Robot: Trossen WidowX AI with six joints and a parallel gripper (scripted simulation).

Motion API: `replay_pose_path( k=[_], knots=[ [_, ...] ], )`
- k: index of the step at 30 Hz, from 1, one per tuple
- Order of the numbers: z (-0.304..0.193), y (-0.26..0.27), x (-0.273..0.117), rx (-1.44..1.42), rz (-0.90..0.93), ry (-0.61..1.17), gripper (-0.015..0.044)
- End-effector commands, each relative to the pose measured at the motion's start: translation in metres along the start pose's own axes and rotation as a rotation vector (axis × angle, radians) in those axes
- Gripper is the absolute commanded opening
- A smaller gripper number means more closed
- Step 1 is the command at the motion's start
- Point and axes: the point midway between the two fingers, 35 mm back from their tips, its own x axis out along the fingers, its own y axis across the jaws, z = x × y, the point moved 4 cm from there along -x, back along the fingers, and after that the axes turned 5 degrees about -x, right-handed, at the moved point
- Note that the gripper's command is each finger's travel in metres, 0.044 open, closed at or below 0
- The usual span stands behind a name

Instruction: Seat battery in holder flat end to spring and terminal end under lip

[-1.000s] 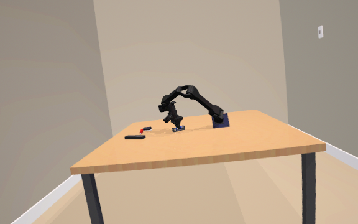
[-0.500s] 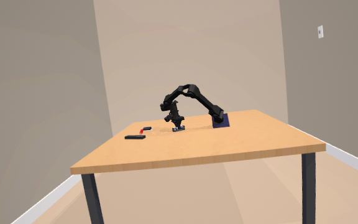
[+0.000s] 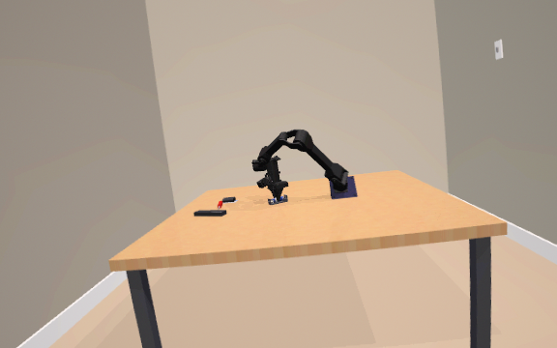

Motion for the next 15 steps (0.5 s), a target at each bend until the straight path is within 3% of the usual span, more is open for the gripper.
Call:
replay_pose_path(
  k=[1, 15],
  knots=[
    [0.0013, 0.0023, 0.0012, -0.009, 0.000, -0.036, 0.0071],
    [-0.0071, 0.0032, 0.0013, -0.009, -0.007, -0.051, 0.0071]
  ],
)
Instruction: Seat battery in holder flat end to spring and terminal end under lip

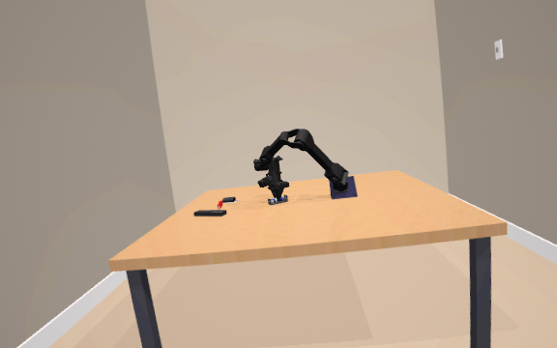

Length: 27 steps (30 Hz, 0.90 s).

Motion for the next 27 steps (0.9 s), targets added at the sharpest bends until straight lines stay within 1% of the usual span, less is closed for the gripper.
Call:
replay_pose_path(
  k=[1, 27],
  knots=[
    [-0.0046, 0.0019, 0.0002, -0.002, 0.002, -0.009, 0.0071],
    [-0.0121, 0.0033, 0.0001, -0.001, -0.007, -0.022, 0.0071]
  ],
)
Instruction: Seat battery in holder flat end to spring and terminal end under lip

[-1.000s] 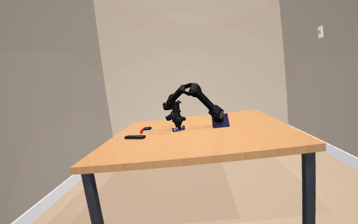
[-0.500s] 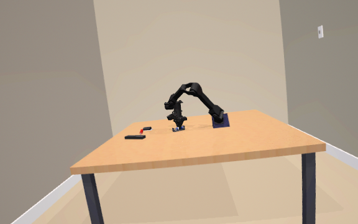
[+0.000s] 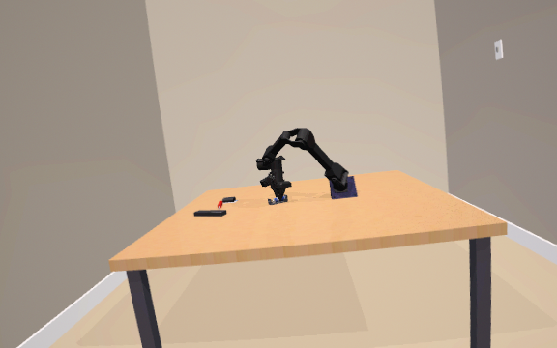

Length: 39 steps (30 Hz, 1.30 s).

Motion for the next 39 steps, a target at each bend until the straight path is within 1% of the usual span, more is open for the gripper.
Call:
replay_pose_path(
  k=[1, 4, 15, 20, 22, 30, 32, 39],
  knots=[
    [-0.001, 0.001, 0.000, 0.003, 0.001, -0.002, 0.0097],
    [-0.001, 0.001, 0.000, 0.003, 0.001, -0.002, 0.0173],
    [0.001, 0.001, -0.015, 0.000, -0.001, 0.000, 0.0173],
    [0.001, 0.001, -0.015, 0.000, -0.001, 0.000, 0.0173],
    [0.000, 0.001, -0.017, 0.008, 0.004, -0.003, 0.0226],
    [0.004, 0.003, -0.081, 0.001, -0.003, 0.002, 0.0436],
    [0.004, 0.003, -0.087, 0.001, -0.003, 0.002, 0.0440],
    [0.004, 0.003, -0.087, 0.001, -0.003, 0.002, 0.0440]
  ],
)
